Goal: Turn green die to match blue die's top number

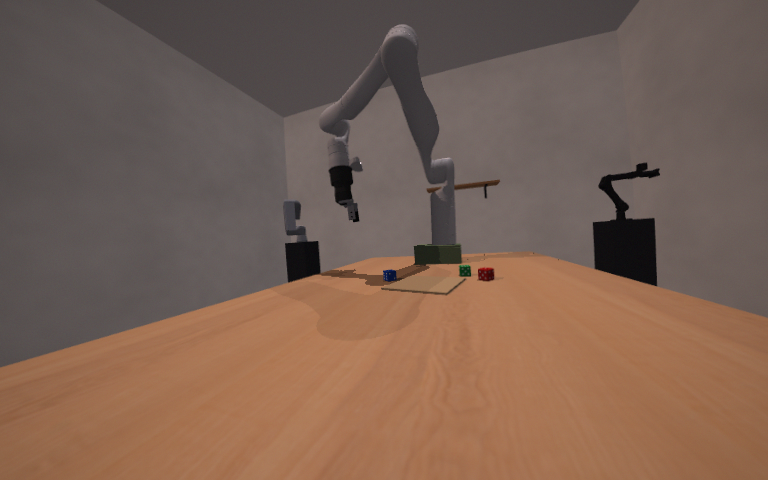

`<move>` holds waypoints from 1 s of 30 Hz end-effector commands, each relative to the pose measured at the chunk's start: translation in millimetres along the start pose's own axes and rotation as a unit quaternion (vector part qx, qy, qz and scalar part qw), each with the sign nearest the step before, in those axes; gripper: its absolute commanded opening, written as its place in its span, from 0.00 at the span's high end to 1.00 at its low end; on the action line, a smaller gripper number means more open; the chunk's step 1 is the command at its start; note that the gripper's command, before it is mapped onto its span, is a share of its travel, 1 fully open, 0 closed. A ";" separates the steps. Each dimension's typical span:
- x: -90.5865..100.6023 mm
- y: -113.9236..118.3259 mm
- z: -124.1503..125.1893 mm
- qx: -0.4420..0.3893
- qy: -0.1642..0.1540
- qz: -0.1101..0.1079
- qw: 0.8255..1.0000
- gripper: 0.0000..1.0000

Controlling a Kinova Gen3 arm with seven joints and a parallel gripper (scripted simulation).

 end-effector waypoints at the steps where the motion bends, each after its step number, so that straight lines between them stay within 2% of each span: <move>1: -12.0 44.2 22.1 0.072 0.000 0.023 0.997 0.00; 3: -17.2 63.6 31.2 0.100 -0.004 0.030 0.995 0.00; 5: -17.2 63.6 31.2 0.100 -0.004 0.030 0.995 0.00; 10: -28.2 106.1 55.7 0.159 -0.014 0.040 0.986 0.00; 17: -38.7 149.3 87.8 0.220 -0.025 0.041 0.974 0.00; 20: -41.6 161.8 98.8 0.237 -0.029 0.040 0.970 0.00; 30: -45.7 180.2 116.5 0.263 -0.034 0.036 0.964 0.00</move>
Point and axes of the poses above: the point where the finger pads meet when closed, its own x axis back along the fingers, its own y axis across the jaws, z = x × y, the point moved 8 cm from there along x, back along the fingers, and after that the axes turned 8 degrees about -x, right-handed, at the moved point
